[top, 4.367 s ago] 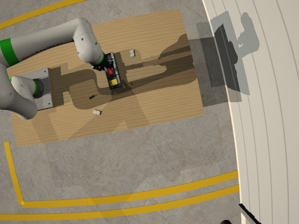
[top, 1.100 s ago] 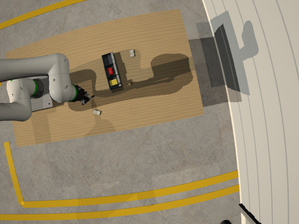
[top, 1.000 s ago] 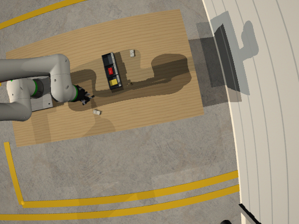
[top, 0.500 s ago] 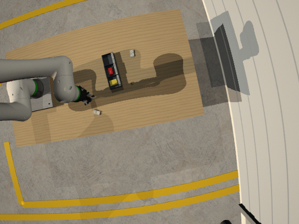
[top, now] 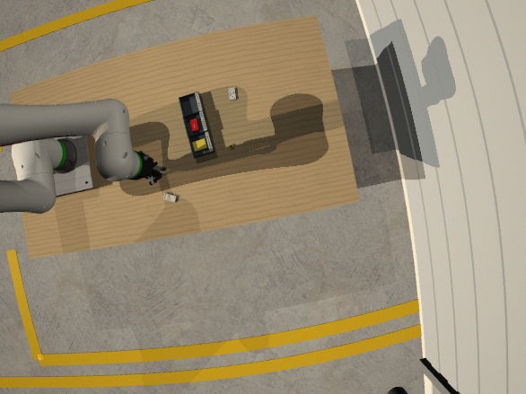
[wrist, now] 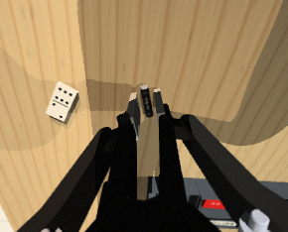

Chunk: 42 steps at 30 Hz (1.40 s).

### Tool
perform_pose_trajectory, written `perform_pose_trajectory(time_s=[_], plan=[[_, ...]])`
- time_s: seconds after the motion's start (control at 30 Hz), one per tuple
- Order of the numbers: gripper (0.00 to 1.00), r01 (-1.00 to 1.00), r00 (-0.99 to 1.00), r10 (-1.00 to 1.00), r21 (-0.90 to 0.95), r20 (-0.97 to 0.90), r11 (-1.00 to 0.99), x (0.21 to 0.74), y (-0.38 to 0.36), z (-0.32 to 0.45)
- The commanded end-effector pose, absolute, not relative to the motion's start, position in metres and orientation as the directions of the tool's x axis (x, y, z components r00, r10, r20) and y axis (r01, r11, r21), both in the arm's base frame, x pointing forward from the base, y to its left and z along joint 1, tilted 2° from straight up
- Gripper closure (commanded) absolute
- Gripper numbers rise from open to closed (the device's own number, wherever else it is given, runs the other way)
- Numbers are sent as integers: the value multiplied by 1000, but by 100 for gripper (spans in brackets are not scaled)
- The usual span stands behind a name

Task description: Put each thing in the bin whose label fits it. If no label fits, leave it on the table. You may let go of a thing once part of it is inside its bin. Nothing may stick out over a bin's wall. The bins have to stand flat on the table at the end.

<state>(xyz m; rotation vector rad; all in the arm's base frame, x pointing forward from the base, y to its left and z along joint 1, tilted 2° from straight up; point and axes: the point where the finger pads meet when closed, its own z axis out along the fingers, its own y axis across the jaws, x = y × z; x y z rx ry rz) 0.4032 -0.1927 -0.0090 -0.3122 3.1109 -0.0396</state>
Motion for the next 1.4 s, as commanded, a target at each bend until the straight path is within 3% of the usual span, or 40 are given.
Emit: perform_pose_trajectory(time_s=[0.0, 0.03, 1.37], plan=[[77, -198, -980, -199, -27, -13, 980, 403, -193, -9], [88, -198, -980, -199, -27, -13, 980, 403, -193, -9], [88, -198, -980, -199, -27, -13, 980, 403, -192, 21]])
